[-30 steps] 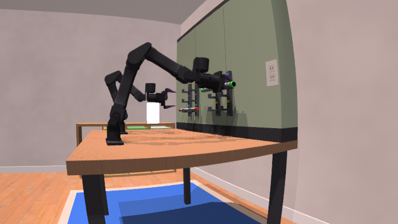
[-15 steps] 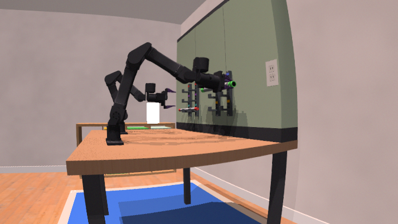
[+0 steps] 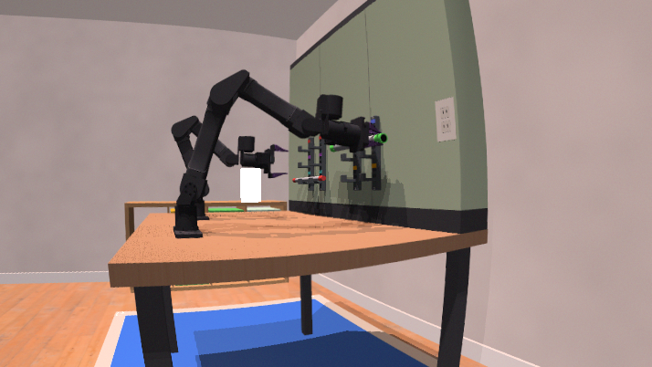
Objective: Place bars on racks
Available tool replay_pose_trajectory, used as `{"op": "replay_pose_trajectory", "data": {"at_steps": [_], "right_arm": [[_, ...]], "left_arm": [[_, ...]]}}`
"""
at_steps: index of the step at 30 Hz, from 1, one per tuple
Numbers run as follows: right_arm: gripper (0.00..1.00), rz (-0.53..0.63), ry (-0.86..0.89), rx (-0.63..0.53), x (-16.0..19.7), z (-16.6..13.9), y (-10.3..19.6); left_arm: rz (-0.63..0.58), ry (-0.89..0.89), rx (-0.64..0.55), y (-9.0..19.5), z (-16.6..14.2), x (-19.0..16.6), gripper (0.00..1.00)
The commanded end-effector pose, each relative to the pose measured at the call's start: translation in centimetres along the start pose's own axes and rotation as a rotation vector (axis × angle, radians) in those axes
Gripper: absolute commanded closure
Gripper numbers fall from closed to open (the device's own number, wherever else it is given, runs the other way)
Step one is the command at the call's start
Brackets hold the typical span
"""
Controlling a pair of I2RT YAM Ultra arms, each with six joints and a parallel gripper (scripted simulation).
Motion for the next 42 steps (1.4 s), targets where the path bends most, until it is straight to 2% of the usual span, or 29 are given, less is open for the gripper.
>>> {"op": "replay_pose_trajectory", "data": {"at_steps": [1,42], "right_arm": [[1.0,-0.106,-0.021,0.015,-3.0,-0.3,0.2],[1.0,-0.109,-0.02,0.016,-1.6,0.0,0.1]], "left_arm": [[0.031,0.005,0.001,0.2,-0.2,1.1,0.0],[0.031,0.005,0.001,0.2,-0.2,1.1,0.0]]}}
Point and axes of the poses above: on each arm, the point where the finger pads meet when closed, its own y axis back along the fingers, its own x axis across the jaws, z = x × y, the point moved 5 cm from there along y, back along the fingers, and after that the axes turned 9 degrees about y, right-handed, at the moved point
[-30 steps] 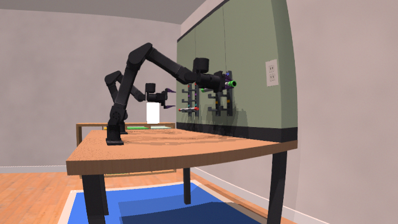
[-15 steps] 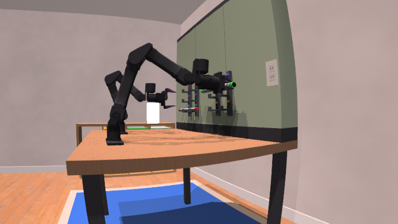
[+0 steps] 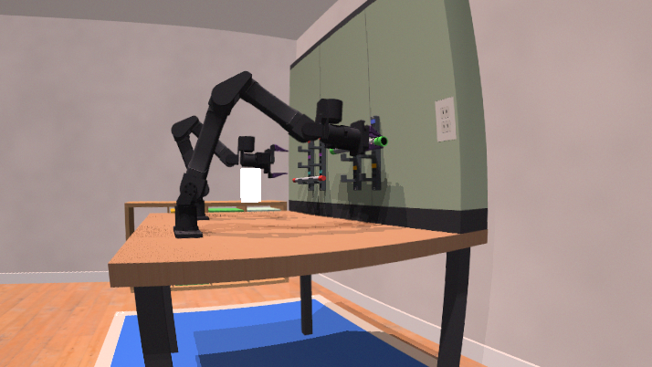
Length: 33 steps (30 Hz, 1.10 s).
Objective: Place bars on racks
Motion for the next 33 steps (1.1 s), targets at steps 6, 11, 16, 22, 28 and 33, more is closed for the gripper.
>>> {"op": "replay_pose_trajectory", "data": {"at_steps": [6,11,16,22,28,33], "right_arm": [[1.0,-0.097,-0.023,0.014,-2.3,-0.2,0.2],[1.0,-0.098,-0.023,0.014,-2.2,-0.1,0.2],[1.0,-0.098,-0.023,0.014,-2.0,-0.1,0.1],[1.0,-0.098,-0.023,0.014,-1.8,-0.1,0.1],[1.0,-0.099,-0.022,0.014,-1.7,0.0,0.1],[1.0,-0.099,-0.022,0.014,-1.5,0.0,0.1]], "left_arm": [[0.031,0.005,0.002,0.2,-0.2,1.1,0.0],[0.031,0.005,0.001,0.2,-0.2,1.1,0.0],[0.031,0.005,0.001,0.2,-0.2,1.1,0.0],[0.031,0.005,0.001,0.2,-0.2,1.1,0.0],[0.031,0.005,0.001,0.2,-0.2,1.1,0.0],[0.031,0.005,0.001,0.2,-0.2,1.1,0.0]]}}
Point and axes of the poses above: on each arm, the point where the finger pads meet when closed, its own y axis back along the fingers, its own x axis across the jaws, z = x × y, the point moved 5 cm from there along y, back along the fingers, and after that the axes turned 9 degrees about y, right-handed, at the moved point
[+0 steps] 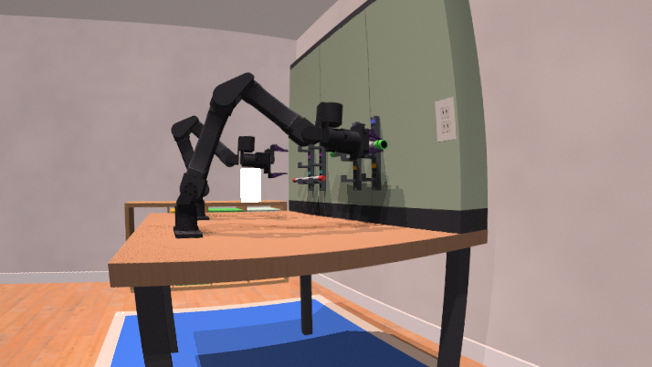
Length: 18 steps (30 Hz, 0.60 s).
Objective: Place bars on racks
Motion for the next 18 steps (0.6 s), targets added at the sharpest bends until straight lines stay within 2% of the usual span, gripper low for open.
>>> {"op": "replay_pose_trajectory", "data": {"at_steps": [1,18], "right_arm": [[1.0,-0.096,-0.023,0.013,-2.47,-0.2,0.17],[1.0,-0.086,-0.025,0.012,-1.65,-0.04,0.12]], "left_arm": [[0.031,0.005,0.002,0.15,-0.17,1.07,0.0],[0.031,0.005,0.001,0.15,-0.17,1.07,0.0]]}}
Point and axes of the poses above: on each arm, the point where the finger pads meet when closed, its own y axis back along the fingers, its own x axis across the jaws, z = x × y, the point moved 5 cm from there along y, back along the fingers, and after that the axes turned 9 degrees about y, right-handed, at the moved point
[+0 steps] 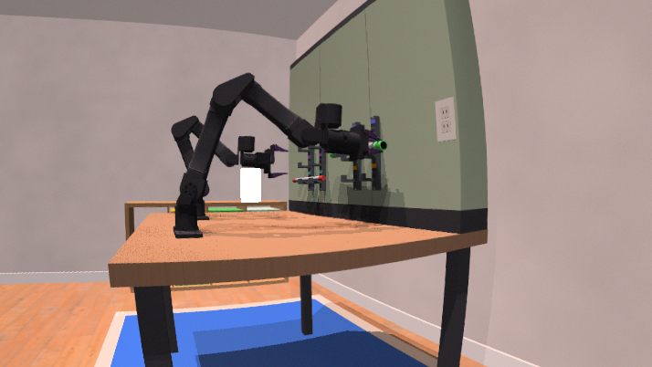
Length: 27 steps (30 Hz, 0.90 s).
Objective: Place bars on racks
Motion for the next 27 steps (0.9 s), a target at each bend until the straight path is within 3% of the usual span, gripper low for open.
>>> {"op": "replay_pose_trajectory", "data": {"at_steps": [1,27], "right_arm": [[1.0,-0.082,-0.026,0.011,-1.9,-0.1,0.0],[1.0,-0.064,-0.03,0.009,-0.6,0.1,-0.1]], "left_arm": [[0.031,0.005,0.002,0.2,-0.2,1.1,0.0],[0.031,0.005,0.001,0.2,-0.2,1.1,0.0]]}}
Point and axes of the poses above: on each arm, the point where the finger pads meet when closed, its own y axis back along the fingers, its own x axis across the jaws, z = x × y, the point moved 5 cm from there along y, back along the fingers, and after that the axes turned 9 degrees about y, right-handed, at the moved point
